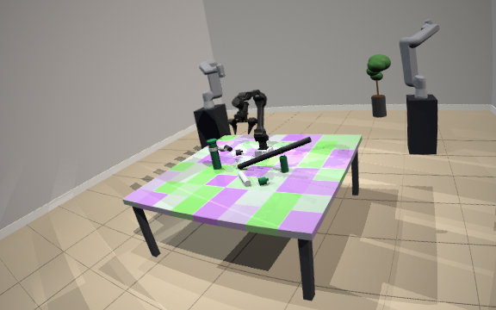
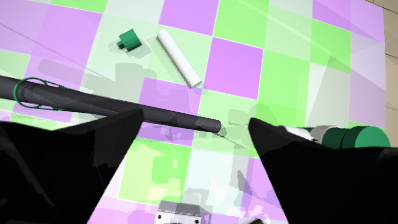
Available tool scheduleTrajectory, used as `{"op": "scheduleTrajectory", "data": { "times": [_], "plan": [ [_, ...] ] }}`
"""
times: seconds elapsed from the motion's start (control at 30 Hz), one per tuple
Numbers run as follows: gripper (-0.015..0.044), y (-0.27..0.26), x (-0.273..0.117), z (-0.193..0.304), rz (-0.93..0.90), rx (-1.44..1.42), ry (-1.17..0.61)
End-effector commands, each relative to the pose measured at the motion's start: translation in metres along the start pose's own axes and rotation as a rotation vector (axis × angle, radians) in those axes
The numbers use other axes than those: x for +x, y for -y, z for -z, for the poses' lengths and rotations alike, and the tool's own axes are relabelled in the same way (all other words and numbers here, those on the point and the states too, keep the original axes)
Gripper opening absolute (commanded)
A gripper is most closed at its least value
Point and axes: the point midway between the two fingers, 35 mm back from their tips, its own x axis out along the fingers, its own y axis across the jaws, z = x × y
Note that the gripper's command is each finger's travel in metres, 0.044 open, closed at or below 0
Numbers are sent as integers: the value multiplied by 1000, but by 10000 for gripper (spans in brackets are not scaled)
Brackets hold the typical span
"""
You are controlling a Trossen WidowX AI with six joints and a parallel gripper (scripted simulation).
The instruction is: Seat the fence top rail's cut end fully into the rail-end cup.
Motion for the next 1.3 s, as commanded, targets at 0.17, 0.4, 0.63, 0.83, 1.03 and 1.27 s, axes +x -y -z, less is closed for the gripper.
{"op": "scheduleTrajectory", "data": {
  "times": [0.17,0.4,0.63,0.83,1.03,1.27],
  "plan": [
    [440,-4,-3,-2,1,2,-7],
    [440,-21,37,2,-88,-592,-196],
    [440,-43,82,16,-325,-1294,-365],
    [440,-47,91,19,-391,-1433,-389],
    [440,-47,91,19,-391,-1433,-389],
    [440,-47,91,19,-391,-1433,-389]
  ]
}}
